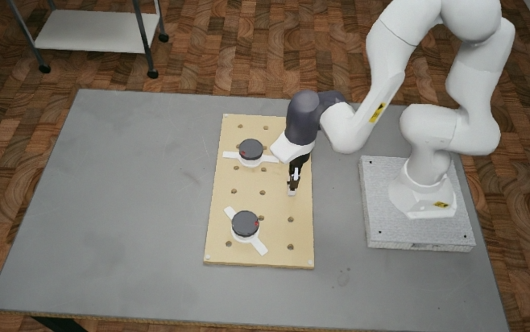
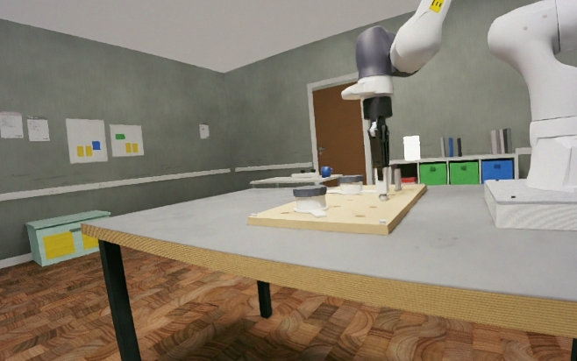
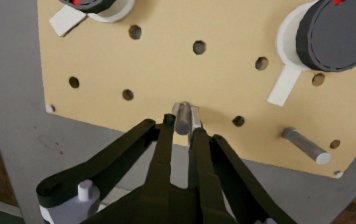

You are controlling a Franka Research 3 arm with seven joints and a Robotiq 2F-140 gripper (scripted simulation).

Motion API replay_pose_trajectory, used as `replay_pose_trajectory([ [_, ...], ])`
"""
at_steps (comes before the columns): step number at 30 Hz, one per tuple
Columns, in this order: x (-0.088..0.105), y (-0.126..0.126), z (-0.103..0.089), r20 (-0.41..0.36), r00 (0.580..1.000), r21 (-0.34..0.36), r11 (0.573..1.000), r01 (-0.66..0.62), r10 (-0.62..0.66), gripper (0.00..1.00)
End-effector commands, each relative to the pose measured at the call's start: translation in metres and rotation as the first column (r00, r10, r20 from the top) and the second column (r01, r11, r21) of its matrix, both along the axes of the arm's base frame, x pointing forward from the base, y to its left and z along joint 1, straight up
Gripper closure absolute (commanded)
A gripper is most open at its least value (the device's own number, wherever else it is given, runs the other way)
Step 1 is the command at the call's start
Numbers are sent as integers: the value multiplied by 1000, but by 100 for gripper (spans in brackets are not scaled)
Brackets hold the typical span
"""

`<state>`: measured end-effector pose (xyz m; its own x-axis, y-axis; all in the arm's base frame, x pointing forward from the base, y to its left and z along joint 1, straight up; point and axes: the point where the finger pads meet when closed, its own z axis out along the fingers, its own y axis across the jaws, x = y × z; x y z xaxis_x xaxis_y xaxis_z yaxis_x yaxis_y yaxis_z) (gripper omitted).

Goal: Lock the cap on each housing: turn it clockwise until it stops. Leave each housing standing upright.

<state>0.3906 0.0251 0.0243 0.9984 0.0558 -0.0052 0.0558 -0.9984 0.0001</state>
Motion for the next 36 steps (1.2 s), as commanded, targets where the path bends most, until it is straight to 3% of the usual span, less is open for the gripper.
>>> replay_pose_trajectory([
  [1, 2, 0, 0, 5, 1000, 0, 1000, -4, 4, 90],
  [36, 2, 0, -3, 5, 1000, 0, 1000, -4, 4, 90],
])
